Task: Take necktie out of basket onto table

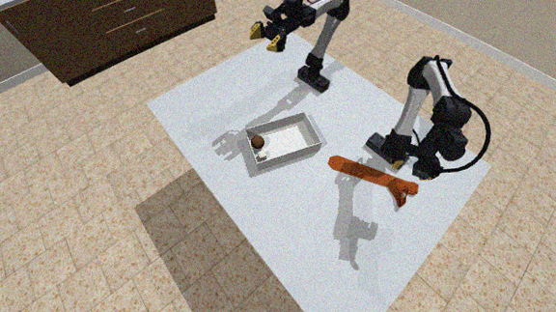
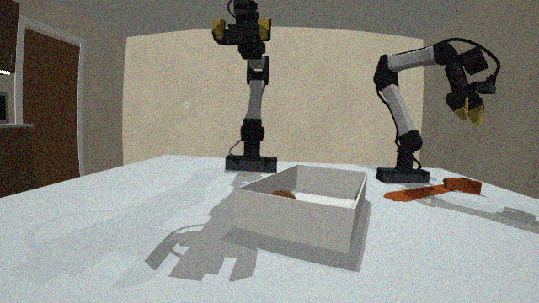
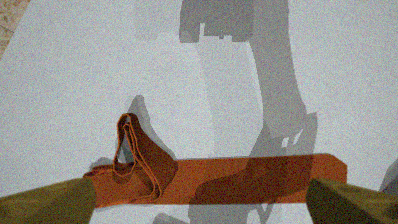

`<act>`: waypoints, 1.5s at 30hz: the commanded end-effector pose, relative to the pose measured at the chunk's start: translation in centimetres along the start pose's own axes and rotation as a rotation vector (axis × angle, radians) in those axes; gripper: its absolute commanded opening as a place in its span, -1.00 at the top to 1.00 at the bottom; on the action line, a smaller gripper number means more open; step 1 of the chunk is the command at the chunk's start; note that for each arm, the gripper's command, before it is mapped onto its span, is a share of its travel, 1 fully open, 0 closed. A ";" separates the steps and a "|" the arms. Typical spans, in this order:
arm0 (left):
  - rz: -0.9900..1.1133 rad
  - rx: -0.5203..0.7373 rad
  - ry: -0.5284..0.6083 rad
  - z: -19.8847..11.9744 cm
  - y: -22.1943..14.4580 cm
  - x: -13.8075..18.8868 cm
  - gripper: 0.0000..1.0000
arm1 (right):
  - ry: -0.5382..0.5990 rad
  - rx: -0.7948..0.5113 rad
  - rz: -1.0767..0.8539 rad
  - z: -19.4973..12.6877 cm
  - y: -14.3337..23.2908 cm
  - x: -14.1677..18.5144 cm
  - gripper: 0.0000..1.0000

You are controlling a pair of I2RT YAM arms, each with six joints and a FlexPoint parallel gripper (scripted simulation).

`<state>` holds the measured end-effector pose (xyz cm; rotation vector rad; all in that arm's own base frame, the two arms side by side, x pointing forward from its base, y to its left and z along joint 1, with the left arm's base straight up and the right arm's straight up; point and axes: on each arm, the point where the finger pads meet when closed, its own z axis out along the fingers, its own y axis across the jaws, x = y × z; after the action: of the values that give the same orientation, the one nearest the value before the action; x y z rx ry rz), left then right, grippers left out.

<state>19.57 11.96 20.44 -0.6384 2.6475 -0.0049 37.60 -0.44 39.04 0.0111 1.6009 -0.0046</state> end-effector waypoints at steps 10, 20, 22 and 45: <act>0.095 0.098 -0.365 -4.0 -6.0 -5.8 -1.00 | 0.000 0.000 0.000 0.0 0.0 0.0 -1.00; 0.166 0.160 -0.566 -6.2 -9.7 -8.8 -1.00 | 0.000 0.000 0.000 0.0 0.0 0.0 -1.00; 0.184 0.175 -0.614 -6.7 -10.7 -9.5 -1.00 | 0.000 0.000 0.000 0.0 0.0 0.0 -1.00; 0.326 0.300 -1.012 -11.0 -18.2 -15.3 -1.00 | 0.000 0.000 0.000 0.0 0.0 0.0 -1.00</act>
<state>34.55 1.33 36.97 -0.0601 1.7584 -0.0159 37.60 -0.44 39.04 0.0111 1.6009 -0.0046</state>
